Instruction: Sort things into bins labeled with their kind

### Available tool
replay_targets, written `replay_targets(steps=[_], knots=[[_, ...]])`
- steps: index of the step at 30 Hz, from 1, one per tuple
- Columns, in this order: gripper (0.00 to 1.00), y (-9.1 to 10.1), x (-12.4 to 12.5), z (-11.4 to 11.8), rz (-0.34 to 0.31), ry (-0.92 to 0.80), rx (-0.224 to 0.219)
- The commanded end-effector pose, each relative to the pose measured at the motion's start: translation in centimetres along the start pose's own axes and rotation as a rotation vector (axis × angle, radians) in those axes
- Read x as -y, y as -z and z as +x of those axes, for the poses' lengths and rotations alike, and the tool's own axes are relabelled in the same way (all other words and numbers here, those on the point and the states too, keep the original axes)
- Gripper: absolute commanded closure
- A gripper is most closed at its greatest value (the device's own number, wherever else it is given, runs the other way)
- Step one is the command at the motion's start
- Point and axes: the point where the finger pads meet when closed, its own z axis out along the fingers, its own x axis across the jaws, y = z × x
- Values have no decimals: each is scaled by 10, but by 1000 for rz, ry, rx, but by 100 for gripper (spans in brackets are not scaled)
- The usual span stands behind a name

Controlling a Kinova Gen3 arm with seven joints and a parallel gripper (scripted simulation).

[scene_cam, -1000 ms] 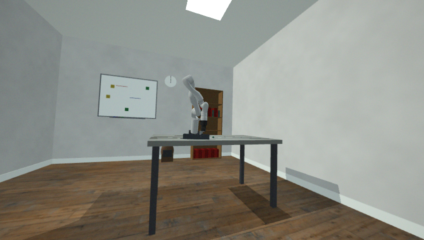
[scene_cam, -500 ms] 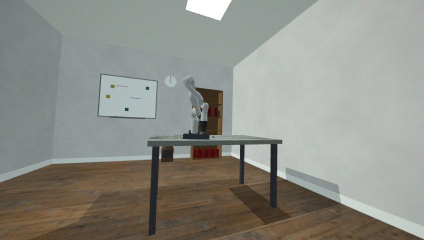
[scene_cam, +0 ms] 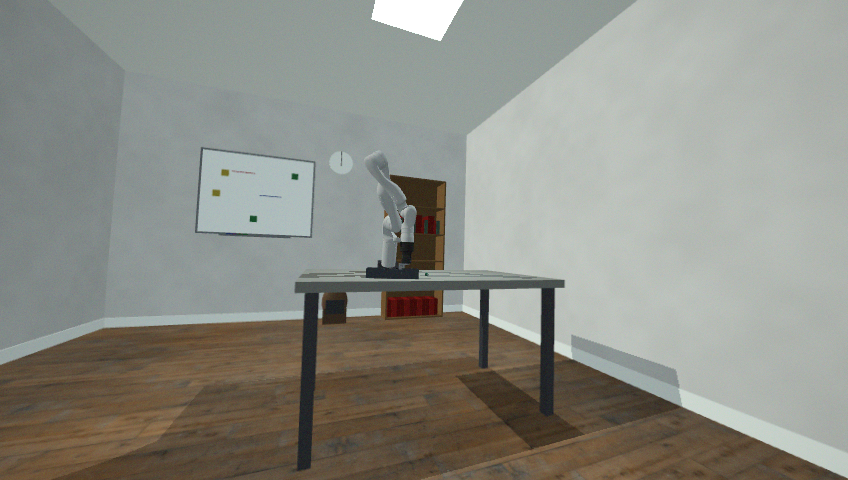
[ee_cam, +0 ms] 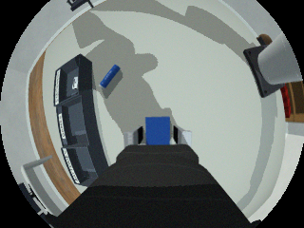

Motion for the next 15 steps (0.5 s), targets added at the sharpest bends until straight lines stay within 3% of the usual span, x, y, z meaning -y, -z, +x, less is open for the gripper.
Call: replay_targets(steps=[1, 4, 5, 15], knots=[[0, 0, 0, 1, -3, 4, -2], [0, 0, 0, 1, -3, 4, -2], [30, 0, 0, 1, -3, 4, -2], [30, 0, 0, 1, -3, 4, -2]])
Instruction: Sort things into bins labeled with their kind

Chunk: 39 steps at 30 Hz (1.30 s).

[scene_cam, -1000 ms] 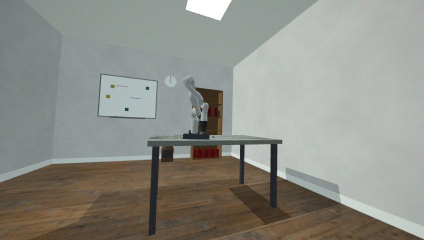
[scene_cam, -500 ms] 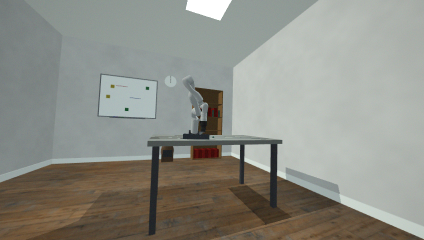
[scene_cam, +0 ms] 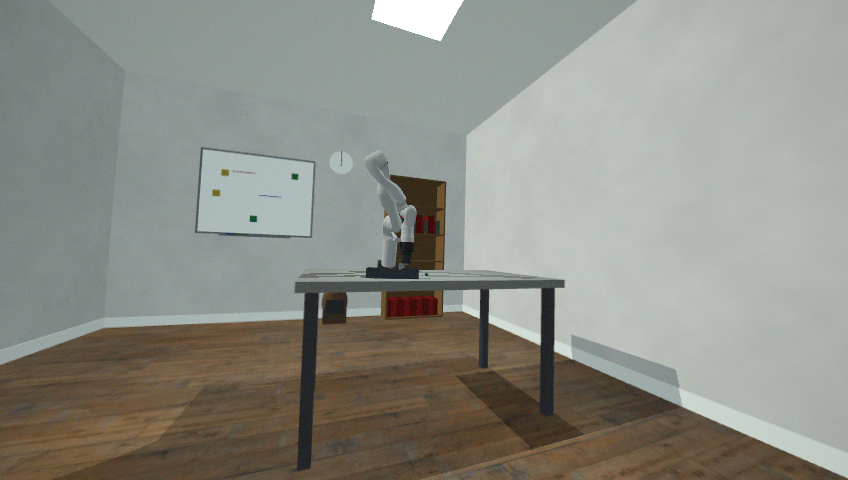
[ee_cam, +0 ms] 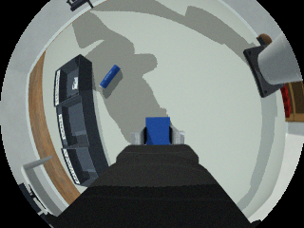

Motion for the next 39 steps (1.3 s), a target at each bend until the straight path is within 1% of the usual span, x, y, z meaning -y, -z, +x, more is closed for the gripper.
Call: replay_targets(steps=[1, 21, 27, 28, 31, 33, 39], knots=[[30, 0, -1, 1, -4, 6, -2], [30, 0, -1, 1, -4, 6, -2], [30, 20, -3, 1, -9, 8, -4], [30, 24, 0, -1, 2, 8, 1], [30, 34, 0, 0, -1, 6, -3], [30, 34, 0, 0, -1, 6, -3], [30, 54, 0, 0, -1, 7, -4]])
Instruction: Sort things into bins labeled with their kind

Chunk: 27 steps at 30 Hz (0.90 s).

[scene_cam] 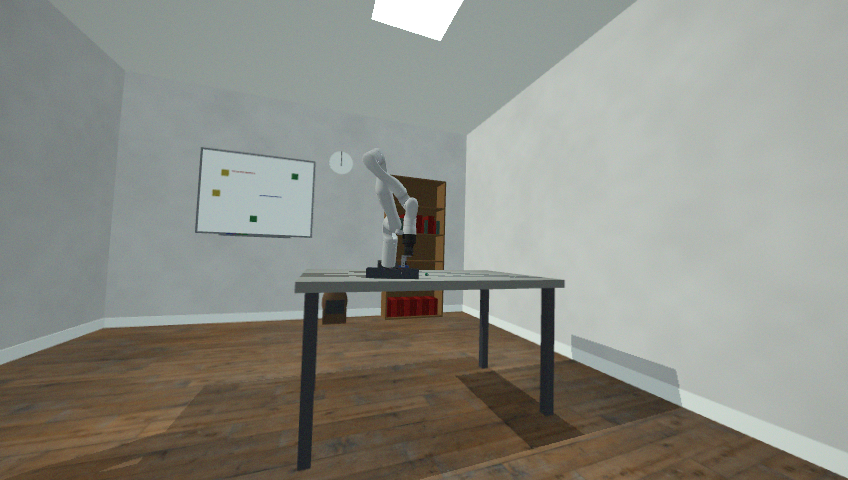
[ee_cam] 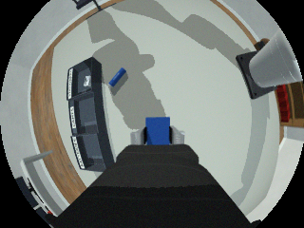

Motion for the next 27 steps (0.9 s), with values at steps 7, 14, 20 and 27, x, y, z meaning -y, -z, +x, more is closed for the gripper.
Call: replay_targets(steps=[7, 14, 20, 27], knots=[[30, 17, 10, -7, -3, -33, -11], [30, 16, 10, -6, -5, -33, -9], [30, 16, 10, -6, -5, -33, -9], [30, 24, 10, -6, -3, -32, -11]])
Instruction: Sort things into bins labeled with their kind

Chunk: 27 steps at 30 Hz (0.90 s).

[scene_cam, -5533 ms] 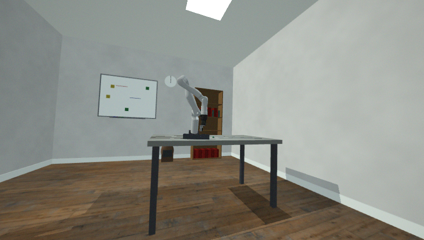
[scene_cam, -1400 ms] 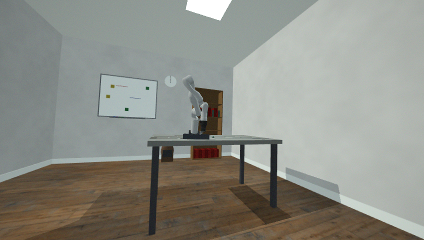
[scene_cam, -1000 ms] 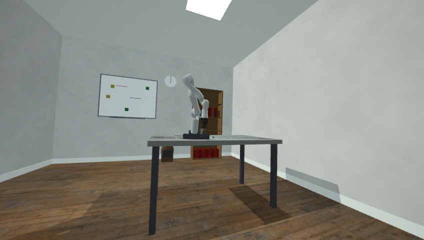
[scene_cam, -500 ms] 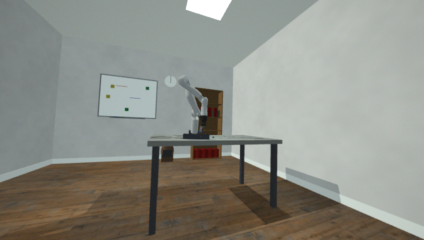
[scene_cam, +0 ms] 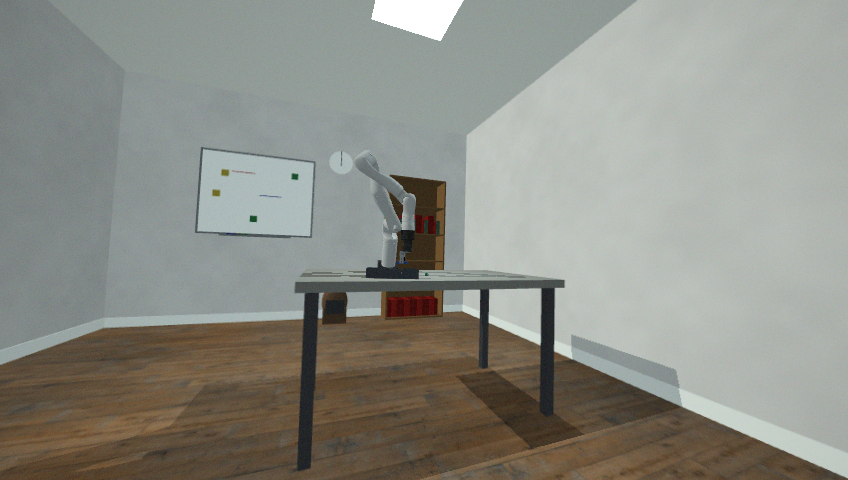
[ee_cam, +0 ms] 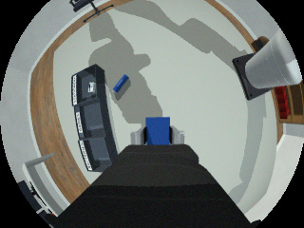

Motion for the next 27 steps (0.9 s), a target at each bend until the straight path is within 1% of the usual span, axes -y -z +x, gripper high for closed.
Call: replay_targets(steps=[1, 2, 4, 16, 18, 23, 25, 27], knots=[[30, 3, 2, -1, 3, -6, -3], [30, 3, 2, -1, 3, -6, -3], [30, 2, 9, -15, 4, -3, 5], [30, 2, 48, -76, 6, -4, 4], [30, 2, 48, -76, 6, -4, 4], [30, 2, 64, -100, 7, -4, 3], [30, 2, 70, -106, 6, -126, -8], [30, 2, 72, -118, -6, -216, -5]])
